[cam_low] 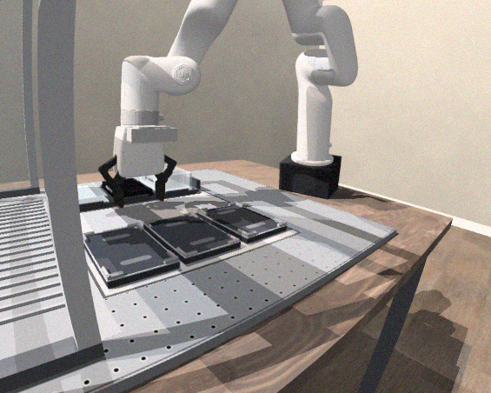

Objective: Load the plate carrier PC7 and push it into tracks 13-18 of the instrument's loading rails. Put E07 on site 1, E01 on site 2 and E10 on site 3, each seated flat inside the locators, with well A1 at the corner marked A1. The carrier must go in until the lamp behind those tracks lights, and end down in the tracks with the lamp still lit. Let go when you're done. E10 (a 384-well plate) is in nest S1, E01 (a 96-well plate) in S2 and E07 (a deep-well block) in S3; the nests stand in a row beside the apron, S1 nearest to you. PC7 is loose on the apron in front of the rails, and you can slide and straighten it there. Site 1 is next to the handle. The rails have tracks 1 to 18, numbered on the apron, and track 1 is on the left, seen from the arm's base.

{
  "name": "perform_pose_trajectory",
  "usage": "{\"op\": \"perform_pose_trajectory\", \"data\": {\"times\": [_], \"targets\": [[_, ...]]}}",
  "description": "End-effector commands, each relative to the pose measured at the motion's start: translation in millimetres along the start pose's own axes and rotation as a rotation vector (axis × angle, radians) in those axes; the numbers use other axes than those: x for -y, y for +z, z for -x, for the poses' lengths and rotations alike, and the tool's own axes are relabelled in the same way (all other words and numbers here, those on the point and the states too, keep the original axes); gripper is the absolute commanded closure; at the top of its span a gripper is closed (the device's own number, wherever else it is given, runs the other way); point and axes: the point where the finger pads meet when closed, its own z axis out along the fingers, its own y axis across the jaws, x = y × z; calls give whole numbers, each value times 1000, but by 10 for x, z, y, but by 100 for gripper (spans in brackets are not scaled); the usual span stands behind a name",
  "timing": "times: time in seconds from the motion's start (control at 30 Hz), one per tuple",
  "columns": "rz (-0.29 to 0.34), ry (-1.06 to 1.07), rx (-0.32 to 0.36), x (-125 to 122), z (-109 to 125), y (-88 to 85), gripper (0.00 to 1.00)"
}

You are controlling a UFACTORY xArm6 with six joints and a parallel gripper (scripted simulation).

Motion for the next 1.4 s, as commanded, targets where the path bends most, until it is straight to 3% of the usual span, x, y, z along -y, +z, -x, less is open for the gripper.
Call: {"op": "perform_pose_trajectory", "data": {"times": [0.0,1.37], "targets": [[4,0,1,-14,25,-12,0],[4,0,1,-14,-59,-11,0]]}}
